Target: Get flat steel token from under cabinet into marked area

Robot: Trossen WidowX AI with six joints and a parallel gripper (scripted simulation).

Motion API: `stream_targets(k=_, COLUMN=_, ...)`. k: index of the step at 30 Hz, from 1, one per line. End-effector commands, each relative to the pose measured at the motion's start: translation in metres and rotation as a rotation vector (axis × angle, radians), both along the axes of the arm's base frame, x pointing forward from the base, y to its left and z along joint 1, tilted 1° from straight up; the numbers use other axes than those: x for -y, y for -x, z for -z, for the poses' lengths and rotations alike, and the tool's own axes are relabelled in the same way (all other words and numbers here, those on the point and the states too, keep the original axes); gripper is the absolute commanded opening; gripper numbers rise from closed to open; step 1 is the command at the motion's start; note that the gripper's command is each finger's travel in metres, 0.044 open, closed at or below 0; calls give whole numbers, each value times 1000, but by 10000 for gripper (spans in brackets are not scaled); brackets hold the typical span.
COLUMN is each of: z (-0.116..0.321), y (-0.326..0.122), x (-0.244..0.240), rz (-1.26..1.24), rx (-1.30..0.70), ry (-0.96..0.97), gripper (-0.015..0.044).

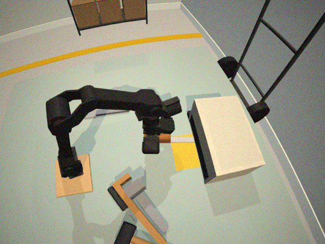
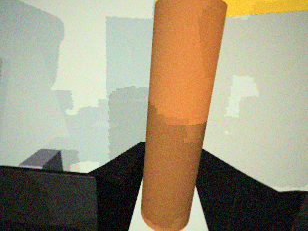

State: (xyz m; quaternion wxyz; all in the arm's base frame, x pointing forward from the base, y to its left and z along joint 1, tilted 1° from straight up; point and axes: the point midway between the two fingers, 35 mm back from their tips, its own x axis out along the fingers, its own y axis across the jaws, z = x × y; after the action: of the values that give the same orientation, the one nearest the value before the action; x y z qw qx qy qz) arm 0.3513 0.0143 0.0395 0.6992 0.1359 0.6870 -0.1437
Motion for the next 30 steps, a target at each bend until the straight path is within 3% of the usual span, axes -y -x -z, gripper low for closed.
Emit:
stream_targets(k=1, z=-1, y=-6, x=3, rz=-4, rx=6, ry=1, gripper=0)
stream_targets(k=30, z=-2, y=-33, x=13, rz=-4, rx=8, ry=2, gripper=0)
